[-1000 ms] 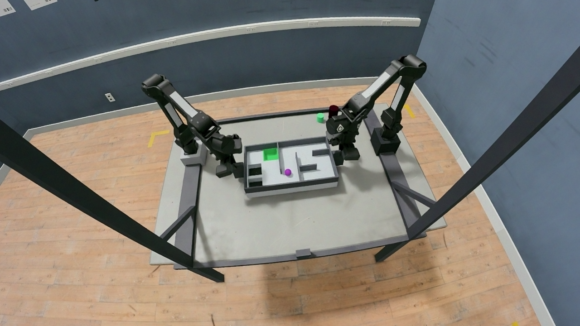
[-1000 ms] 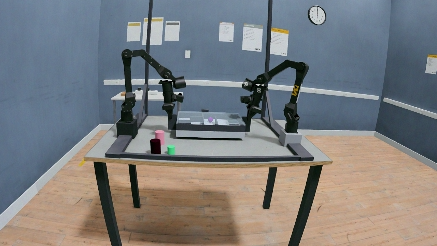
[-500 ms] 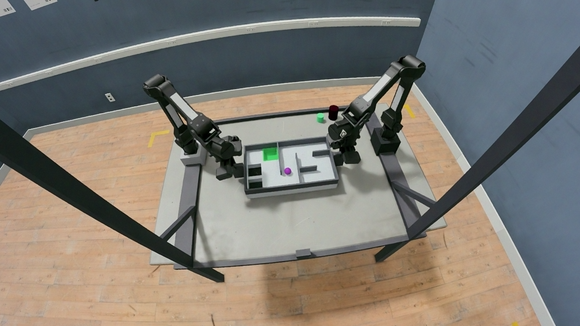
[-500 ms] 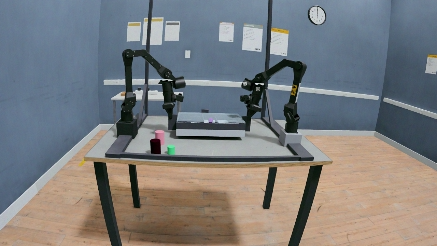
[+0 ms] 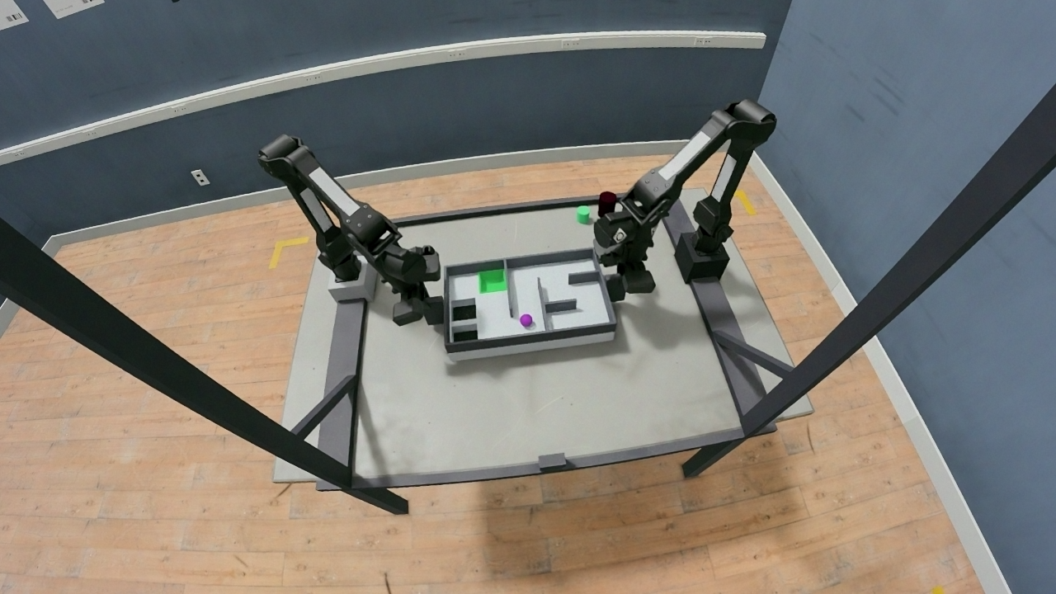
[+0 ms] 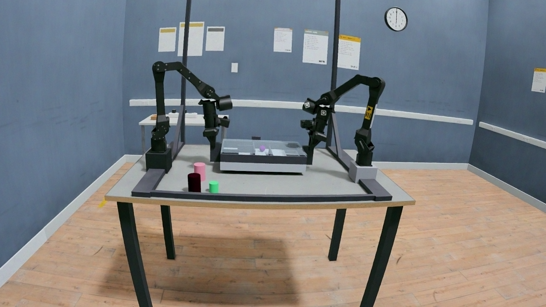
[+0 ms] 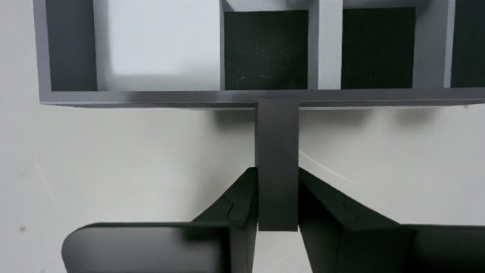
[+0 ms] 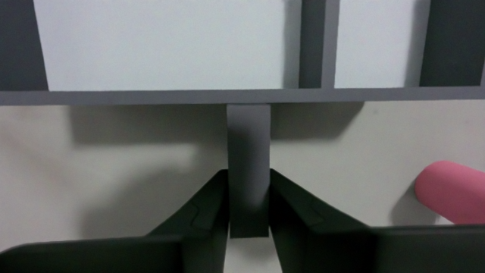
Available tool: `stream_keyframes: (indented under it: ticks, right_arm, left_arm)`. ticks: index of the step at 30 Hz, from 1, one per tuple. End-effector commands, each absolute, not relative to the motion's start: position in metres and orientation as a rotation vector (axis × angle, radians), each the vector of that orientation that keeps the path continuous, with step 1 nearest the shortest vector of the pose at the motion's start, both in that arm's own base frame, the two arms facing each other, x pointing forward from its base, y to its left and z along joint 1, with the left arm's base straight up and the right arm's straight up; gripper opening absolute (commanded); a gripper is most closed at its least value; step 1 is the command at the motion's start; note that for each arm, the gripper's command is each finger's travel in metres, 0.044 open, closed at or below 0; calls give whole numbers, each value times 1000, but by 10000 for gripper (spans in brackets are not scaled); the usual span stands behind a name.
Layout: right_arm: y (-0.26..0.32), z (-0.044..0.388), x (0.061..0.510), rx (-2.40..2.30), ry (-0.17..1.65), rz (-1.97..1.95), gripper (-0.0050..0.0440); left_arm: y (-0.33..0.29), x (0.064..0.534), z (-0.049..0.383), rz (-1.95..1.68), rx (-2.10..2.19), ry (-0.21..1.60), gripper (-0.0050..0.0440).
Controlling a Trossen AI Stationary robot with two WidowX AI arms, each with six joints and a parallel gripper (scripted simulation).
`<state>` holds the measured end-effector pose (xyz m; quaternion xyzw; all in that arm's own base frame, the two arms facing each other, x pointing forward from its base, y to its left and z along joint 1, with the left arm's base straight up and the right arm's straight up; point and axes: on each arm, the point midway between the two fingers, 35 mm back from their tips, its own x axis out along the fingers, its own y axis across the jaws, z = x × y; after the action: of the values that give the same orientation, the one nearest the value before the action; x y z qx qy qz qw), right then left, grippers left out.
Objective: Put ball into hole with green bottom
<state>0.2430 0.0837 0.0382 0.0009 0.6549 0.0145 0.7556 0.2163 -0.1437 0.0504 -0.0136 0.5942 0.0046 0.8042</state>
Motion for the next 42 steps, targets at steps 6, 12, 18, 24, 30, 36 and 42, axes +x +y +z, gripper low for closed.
stream_keyframes:
  ticks: [6, 12, 18, 24, 30, 36, 42]
  right_arm:
    - [90, 52, 253, -2, 1416, 34, -50]
    - [89, 53, 253, -7, 1424, 30, -50]
    - [92, 45, 247, -35, 1378, 4, -50]
    - [90, 39, 247, -19, 1354, 17, -50]
    - [88, 48, 251, 23, 1366, 58, -50]
    - [91, 53, 253, 13, 1424, 53, -50]
    - [89, 51, 250, -5, 1428, 33, -50]
  left_arm:
    - [-146, 217, 50, 12, -29, 1231, -50]
    - [-148, 219, 51, 12, -28, 1218, -50]
    - [-155, 226, 66, 28, -6, 1246, -50]
    - [-151, 225, 72, 14, -18, 1273, -50]
    - [-144, 219, 61, -8, -46, 1265, -50]
    - [-147, 217, 52, 1, -45, 1218, -50]
    - [-152, 224, 58, 0, -42, 1204, -50]
